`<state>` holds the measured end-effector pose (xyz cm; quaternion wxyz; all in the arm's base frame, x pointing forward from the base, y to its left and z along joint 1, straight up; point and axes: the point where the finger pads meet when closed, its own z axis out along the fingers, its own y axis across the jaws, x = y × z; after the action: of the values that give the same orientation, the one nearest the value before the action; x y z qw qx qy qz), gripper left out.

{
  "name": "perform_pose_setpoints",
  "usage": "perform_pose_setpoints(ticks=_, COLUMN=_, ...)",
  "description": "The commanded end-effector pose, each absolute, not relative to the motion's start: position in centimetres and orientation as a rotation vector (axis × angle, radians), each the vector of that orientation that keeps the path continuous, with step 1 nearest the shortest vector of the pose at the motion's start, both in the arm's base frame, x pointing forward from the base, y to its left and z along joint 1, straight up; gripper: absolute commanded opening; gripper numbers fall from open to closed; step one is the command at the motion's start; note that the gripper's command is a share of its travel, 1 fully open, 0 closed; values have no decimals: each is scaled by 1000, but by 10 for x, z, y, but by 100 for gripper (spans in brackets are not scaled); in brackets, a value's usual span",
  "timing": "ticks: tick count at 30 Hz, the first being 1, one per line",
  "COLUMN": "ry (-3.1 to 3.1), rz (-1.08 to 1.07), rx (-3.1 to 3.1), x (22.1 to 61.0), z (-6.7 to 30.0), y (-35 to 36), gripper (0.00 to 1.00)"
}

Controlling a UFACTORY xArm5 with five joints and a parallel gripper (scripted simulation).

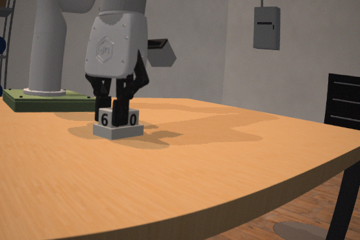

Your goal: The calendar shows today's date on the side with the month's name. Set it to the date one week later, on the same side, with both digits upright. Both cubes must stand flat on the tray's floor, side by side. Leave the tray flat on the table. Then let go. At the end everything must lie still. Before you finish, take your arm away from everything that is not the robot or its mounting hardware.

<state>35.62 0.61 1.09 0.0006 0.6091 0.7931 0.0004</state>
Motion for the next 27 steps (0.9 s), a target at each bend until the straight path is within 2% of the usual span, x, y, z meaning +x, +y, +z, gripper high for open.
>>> perform_pose_setpoints(ticks=1, ry=2489, rz=4, rx=1911, x=357, z=12, y=6, gripper=29)
perform_pose_setpoints(ticks=17, ry=2489, rz=4, rx=1911, x=357, z=12, y=6, gripper=29)
perform_pose_setpoints(ticks=18, ry=2489, rz=4, rx=1911, x=357, z=12, y=6, gripper=33)
perform_pose_setpoints(ticks=23, ry=2489, rz=4, rx=1911, x=357, z=12, y=6, gripper=37)
perform_pose_setpoints(ticks=24, ry=2489, rz=4, rx=1911, x=357, z=12, y=6, gripper=41)
perform_pose_setpoints(ticks=26, ry=2489, rz=4, rx=1911, x=357, z=12, y=6, gripper=41)
perform_pose_setpoints(ticks=27, ry=2489, rz=4, rx=1911, x=357, z=12, y=6, gripper=45)
